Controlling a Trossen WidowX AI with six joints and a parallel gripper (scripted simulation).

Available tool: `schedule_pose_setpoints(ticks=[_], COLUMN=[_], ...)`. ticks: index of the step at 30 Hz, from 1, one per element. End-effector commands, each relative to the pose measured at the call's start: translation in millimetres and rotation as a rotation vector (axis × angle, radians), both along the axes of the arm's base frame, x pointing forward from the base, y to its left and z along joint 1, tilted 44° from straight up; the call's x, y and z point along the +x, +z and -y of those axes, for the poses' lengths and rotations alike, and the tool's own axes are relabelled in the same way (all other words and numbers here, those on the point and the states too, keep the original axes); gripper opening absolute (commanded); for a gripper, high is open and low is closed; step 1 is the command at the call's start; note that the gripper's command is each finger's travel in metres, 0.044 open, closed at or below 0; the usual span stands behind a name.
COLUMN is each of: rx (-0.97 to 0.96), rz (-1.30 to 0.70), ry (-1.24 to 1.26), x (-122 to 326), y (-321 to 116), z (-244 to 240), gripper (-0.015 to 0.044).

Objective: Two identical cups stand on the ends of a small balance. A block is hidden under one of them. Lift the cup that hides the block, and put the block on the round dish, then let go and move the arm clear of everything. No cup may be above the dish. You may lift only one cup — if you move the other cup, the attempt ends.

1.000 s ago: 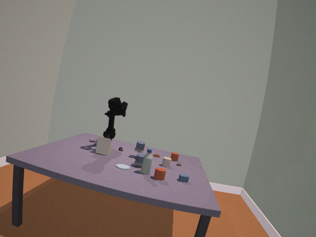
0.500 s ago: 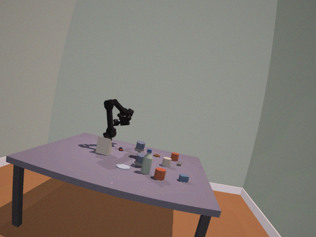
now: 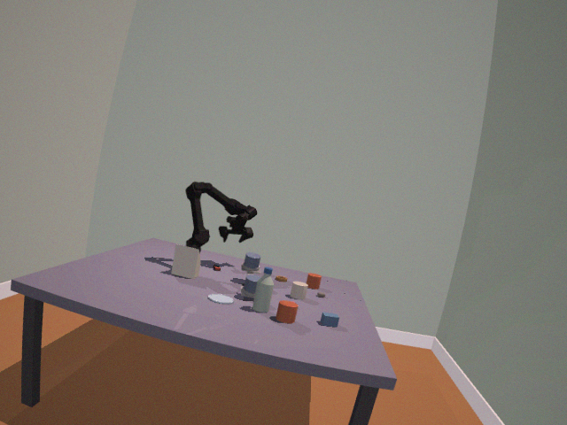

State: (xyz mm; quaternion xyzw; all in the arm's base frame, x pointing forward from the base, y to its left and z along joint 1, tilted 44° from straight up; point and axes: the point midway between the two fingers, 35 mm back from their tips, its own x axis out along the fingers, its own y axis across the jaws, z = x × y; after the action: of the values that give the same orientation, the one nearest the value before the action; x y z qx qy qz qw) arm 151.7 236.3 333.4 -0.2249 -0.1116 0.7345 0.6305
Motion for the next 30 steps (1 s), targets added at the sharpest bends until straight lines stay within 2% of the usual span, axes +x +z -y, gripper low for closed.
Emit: schedule_pose_setpoints(ticks=[1, 16, 30], rx=[-0.048, -0.167, -0.159], rz=[-0.053, -0.325, -0.655], ry=[-0.111, -0.532, -0.878], x=[31.0, 117.5, 130.2], y=[-20.7, -94.1, -155.9], z=[14.9, 117.1, 234.6], gripper=[0.0440, 0.0440, 0.0440])
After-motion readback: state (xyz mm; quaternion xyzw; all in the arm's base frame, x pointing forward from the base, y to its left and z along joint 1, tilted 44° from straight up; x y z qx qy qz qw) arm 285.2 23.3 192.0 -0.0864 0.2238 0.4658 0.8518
